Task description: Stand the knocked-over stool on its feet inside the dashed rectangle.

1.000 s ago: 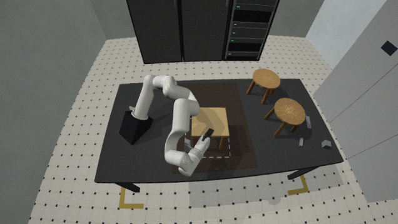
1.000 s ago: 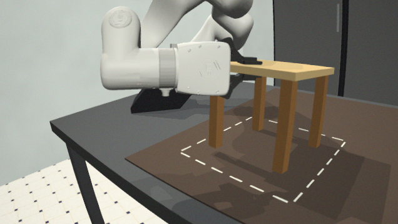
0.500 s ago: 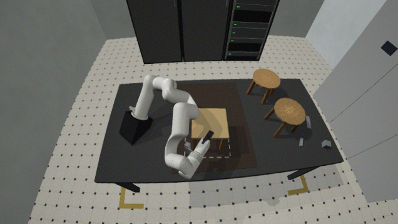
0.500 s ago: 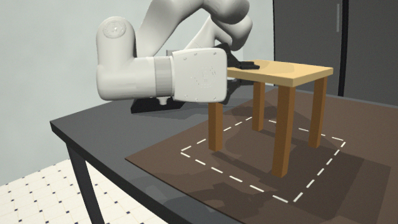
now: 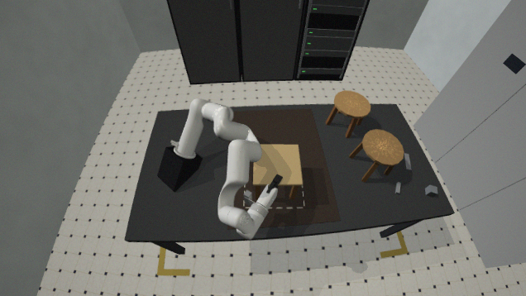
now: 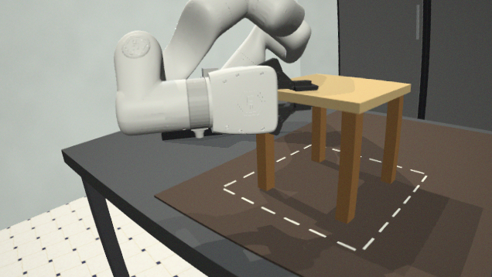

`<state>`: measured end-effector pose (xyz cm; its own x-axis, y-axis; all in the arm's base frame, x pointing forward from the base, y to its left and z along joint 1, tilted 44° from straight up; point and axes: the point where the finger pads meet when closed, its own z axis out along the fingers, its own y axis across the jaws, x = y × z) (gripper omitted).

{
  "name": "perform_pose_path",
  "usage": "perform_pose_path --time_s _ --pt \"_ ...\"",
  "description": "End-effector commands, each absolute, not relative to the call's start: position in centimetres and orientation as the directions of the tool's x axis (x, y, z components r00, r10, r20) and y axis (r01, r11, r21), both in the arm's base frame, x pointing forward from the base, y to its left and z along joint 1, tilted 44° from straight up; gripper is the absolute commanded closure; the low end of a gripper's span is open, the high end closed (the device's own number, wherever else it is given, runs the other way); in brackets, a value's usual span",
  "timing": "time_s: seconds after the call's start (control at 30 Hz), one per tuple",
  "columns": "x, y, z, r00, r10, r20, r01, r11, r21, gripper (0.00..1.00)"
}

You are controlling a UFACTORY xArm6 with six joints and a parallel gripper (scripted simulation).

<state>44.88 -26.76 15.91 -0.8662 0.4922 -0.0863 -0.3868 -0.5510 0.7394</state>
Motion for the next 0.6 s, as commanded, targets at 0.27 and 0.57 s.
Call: perform_pose_path --time_s 0.27,0.57 --pt "44.97 -27.0 15.78 -0.867 0.49 -0.086 -0.388 -0.559 0.733 0.79" --pt "44.98 -27.01 15.76 -0.868 0.49 -0.086 -0.388 -0.56 0.732 0.79"
